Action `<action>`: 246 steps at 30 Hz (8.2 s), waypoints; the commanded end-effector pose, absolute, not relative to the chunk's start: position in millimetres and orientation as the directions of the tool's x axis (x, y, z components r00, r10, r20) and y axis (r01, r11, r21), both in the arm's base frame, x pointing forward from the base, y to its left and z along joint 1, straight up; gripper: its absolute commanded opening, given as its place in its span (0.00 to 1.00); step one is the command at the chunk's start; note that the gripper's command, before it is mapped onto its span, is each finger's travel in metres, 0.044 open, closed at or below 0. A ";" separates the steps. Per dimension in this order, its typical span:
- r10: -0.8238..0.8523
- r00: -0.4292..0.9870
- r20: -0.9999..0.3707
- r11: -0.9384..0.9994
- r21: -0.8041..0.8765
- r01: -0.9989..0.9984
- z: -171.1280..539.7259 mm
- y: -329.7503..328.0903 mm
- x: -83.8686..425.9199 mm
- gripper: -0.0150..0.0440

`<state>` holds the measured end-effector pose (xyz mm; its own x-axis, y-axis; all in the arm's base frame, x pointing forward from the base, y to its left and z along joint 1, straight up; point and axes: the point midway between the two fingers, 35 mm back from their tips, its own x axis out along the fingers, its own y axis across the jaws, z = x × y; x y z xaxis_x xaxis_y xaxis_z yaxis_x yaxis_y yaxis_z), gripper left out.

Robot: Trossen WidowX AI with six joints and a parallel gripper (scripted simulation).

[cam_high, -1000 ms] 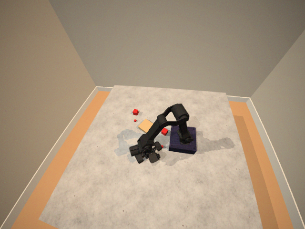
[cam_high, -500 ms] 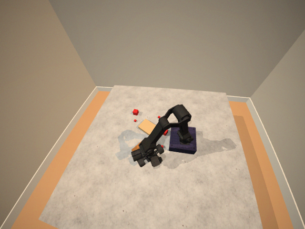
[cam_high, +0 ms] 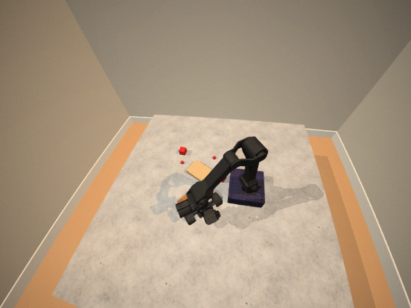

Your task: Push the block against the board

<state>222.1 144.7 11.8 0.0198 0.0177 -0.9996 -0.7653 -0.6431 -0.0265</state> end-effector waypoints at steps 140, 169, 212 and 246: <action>0.008 0.025 -1.000 0.770 0.022 0.638 -31.7 86.6 274.0 0.25; 0.009 0.024 -1.000 0.770 0.022 0.638 -31.9 96.4 266.7 0.25; 0.010 0.026 -1.000 0.857 0.022 0.515 -31.5 113.4 284.4 0.25; 0.008 0.029 -1.000 0.857 0.022 0.515 -29.9 93.2 320.0 0.25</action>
<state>315.6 96.7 -28.8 0.0298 0.0132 -0.9995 0.5168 0.8557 0.0267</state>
